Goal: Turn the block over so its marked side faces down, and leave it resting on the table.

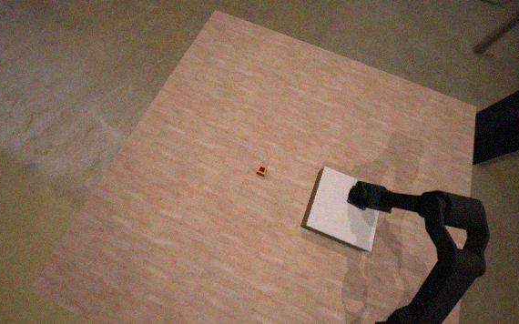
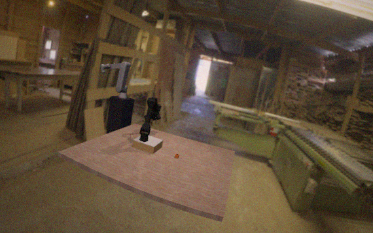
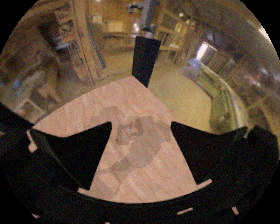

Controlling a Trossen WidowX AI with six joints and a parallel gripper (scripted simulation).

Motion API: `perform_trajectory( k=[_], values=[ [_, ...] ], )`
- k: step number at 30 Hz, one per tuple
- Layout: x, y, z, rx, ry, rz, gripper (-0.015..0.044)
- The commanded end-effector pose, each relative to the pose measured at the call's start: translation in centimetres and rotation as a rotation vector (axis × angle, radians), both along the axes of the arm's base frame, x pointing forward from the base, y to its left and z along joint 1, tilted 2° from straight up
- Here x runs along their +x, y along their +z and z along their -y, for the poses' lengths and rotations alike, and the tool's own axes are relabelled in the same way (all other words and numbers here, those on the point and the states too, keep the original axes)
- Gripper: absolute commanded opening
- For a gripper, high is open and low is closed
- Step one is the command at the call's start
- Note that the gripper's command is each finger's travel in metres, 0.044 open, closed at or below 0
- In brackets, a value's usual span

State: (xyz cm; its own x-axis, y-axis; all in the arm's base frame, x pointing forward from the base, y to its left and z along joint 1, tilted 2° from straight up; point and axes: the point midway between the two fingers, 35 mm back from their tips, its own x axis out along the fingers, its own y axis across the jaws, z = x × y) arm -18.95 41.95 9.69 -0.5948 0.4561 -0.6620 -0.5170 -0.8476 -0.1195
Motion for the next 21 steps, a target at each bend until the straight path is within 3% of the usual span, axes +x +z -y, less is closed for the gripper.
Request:
perform_trajectory(
  k=[1, 11, 21],
  values=[
    [0.3, 0.0, -0.1, -0.003, -0.009, 0.001, 0.0426],
    [17.0, -1.3, -1.9, -0.185, -0.506, 0.046, 0.044],
    [34.0, -3.0, 3.6, -0.421, -1.057, 0.034, 0.044]
  ],
)
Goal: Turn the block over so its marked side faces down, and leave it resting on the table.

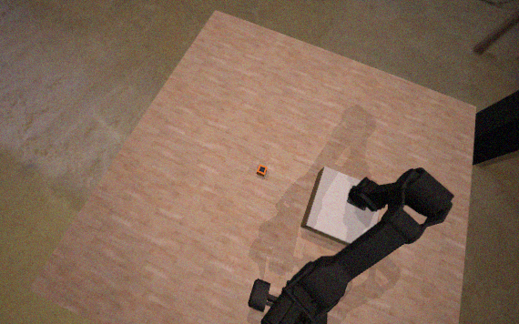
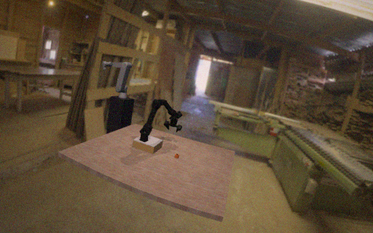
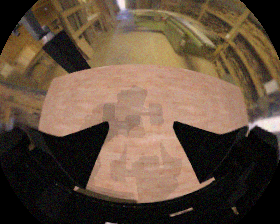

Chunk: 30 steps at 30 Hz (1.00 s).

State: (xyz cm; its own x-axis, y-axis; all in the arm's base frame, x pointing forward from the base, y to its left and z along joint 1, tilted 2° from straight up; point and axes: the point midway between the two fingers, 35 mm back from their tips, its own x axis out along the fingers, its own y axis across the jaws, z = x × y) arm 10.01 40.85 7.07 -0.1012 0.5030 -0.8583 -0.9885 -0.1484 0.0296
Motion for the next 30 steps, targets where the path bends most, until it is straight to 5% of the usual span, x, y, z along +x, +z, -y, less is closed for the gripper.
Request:
perform_trajectory(
  k=[1, 12, 22, 30],
  values=[
    [6.6, -0.5, 3.4, -0.085, -0.24, -0.017, 0.044],
    [19.8, -1.1, 17.4, -0.287, -0.909, -0.121, 0.044],
    [24.0, -0.6, 33.8, -0.471, -1.536, -0.277, 0.044],
    [23.9, -0.8, 34.9, -0.483, -1.576, -0.289, 0.044]
  ],
)
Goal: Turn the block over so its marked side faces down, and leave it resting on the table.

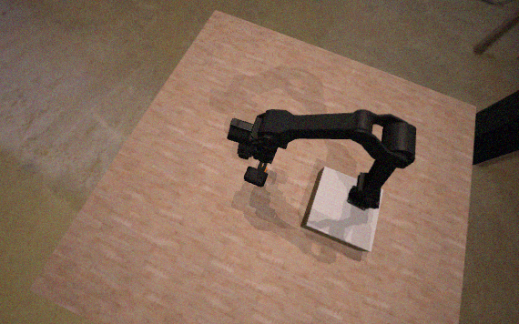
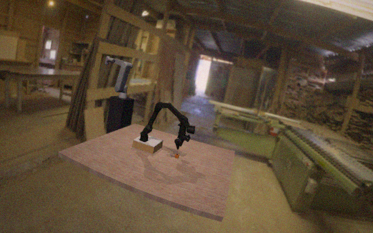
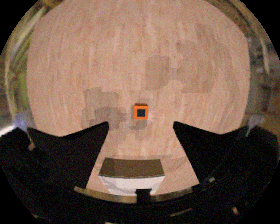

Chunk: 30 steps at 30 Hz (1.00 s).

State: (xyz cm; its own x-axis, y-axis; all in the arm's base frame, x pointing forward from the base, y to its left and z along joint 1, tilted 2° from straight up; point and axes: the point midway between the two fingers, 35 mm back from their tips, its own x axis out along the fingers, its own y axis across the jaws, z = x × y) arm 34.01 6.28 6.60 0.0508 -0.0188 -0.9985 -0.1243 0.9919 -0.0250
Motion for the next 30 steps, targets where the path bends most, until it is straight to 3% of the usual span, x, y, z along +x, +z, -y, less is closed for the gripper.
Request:
perform_trajectory(
  k=[1, 4, 30],
  values=[
    [0.0, -1.2, 0.4, -0.008, -0.018, -0.01, 0.044],
    [-0.1, -3.6, 0.4, -0.008, -0.018, -0.011, 0.044],
    [-0.3, -7.1, 0.5, -0.008, -0.018, -0.011, 0.044]
  ],
)
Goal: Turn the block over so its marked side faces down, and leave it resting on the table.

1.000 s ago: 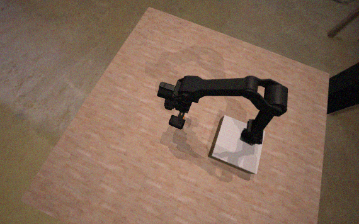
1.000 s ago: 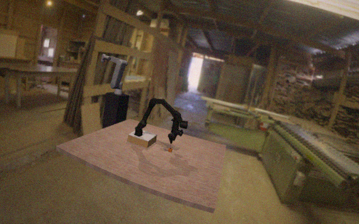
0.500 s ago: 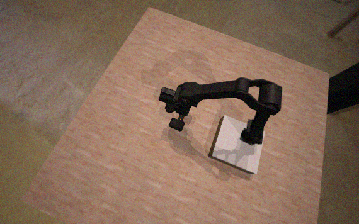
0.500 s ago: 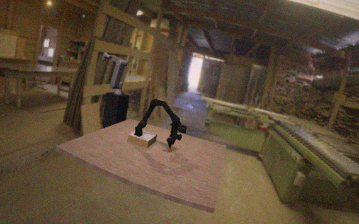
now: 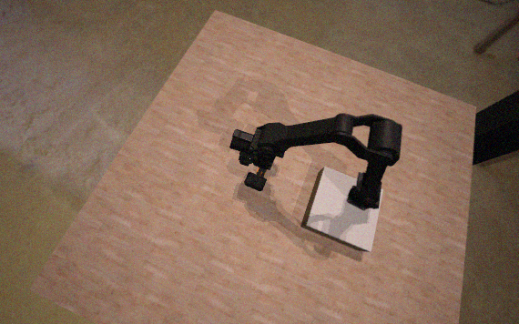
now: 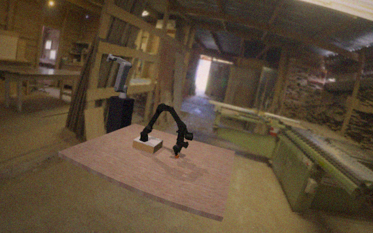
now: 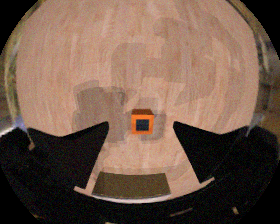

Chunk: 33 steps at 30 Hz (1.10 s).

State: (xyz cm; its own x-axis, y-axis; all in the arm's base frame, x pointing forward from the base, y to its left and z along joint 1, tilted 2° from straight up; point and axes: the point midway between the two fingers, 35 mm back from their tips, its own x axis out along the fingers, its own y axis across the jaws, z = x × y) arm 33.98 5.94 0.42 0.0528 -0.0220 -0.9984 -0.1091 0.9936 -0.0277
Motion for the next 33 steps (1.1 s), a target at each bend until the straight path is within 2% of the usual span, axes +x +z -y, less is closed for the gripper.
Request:
perform_trajectory(
  k=[1, 10, 22, 33],
  values=[
    [-0.2, -1.1, 0.1, -0.006, -0.003, -0.013, 0.044],
    [-0.2, -2.2, 0.2, -0.006, -0.003, -0.013, 0.044],
    [-0.2, -2.2, 0.2, -0.006, -0.003, -0.013, 0.0125],
    [-0.2, -2.2, 0.2, -0.006, -0.003, -0.013, 0.0052]
  ],
)
